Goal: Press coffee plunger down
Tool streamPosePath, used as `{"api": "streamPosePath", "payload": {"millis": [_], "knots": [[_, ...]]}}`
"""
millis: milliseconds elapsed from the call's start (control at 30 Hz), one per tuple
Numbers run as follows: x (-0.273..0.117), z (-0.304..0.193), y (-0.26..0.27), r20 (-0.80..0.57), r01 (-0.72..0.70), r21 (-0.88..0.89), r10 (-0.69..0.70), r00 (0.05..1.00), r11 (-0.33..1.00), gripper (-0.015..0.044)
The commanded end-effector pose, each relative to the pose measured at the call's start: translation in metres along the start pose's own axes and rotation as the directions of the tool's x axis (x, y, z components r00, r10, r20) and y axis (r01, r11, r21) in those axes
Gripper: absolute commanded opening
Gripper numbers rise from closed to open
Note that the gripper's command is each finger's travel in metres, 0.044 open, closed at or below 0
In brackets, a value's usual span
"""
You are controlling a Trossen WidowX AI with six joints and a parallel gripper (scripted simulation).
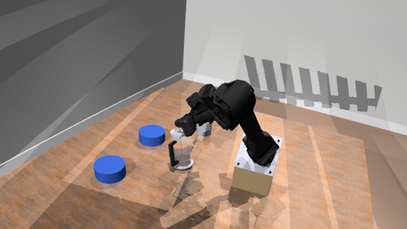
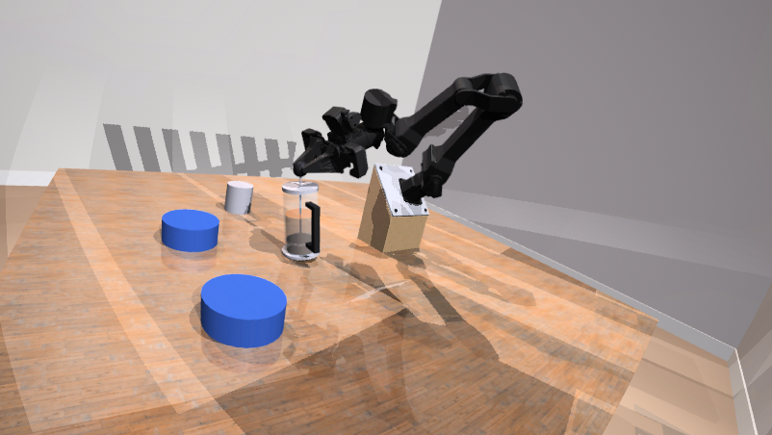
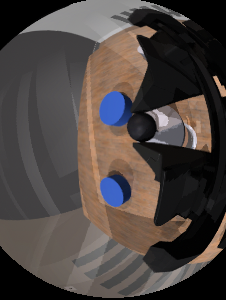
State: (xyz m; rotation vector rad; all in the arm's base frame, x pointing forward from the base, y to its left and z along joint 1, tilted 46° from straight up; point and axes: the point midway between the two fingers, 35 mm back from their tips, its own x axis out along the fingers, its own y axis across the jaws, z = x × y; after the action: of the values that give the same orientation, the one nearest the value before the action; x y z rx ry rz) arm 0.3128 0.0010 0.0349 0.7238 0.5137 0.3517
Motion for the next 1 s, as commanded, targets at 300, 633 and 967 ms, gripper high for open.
{"api": "streamPosePath", "payload": {"millis": [300, 633, 967], "knots": [[0.004, -0.0044, -0.0007, -0.023, -0.006, 0.02, 0.007, 1.0, 1.0, 0.0126], [0.0057, -0.0038, -0.0014, -0.023, -0.006, 0.02, 0.007, 1.0, 1.0, 0.0126], [0.0038, 0.0, -0.0015, -0.01, -0.003, 0.009, 0.003, 1.0, 1.0, 0.0152]]}}
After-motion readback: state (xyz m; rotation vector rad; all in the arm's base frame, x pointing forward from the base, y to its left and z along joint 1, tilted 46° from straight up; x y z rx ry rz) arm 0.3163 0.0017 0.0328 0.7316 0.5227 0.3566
